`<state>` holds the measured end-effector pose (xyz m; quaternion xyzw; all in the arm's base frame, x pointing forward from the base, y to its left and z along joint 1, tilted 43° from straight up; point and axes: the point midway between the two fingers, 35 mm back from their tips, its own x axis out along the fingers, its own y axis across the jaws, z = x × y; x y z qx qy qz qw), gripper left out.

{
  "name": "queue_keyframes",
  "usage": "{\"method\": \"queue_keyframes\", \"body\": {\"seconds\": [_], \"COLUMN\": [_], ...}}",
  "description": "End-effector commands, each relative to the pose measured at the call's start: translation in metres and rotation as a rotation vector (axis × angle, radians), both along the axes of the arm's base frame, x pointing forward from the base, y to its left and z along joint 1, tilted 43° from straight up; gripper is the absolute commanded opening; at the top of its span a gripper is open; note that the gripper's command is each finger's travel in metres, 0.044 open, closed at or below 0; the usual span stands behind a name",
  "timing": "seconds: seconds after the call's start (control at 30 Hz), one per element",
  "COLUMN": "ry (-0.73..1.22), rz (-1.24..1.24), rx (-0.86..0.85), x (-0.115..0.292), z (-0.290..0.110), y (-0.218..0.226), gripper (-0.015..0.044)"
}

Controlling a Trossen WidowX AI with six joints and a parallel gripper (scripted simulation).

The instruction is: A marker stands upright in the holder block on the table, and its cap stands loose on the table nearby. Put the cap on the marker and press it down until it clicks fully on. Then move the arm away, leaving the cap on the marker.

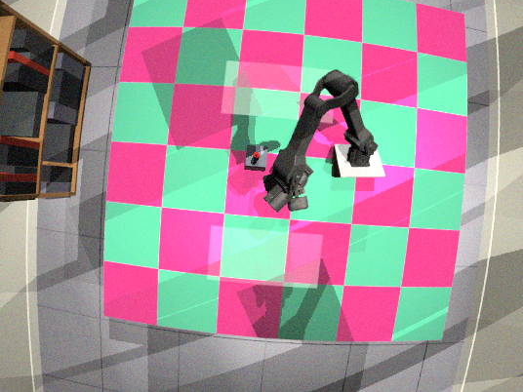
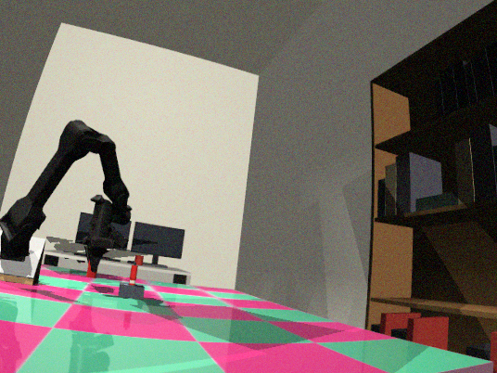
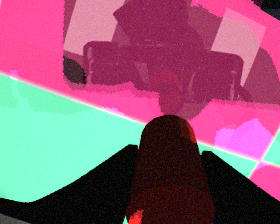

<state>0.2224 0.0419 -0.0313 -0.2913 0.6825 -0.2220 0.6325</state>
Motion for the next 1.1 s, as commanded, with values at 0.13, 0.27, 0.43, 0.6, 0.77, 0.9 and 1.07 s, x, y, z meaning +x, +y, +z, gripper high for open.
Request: {"method": "queue_keyframes", "body": {"seconds": [0.13,0.27,0.43,0.6,0.77,0.9,1.07], "ry": [-0.011,-0.011,-0.011,-0.012,-0.012,-0.013,-0.013], "rz": [-0.006,-0.006,-0.001,0.003,0.002,0.002,0.001], "rx": [0.009,0.009,0.014,0.018,0.018,0.017,0.017], "x": [0.002,0.002,0.014,0.027,0.039,0.048,0.059], "z": [0.018,0.021,0.028,0.036,0.044,0.052,0.061], "y": [0.017,0.020,0.021,0.021,0.021,0.020,0.018], "gripper": [0.0000,0.0000,0.0000,0.0000,0.0000,0.0000,0.0000]}}
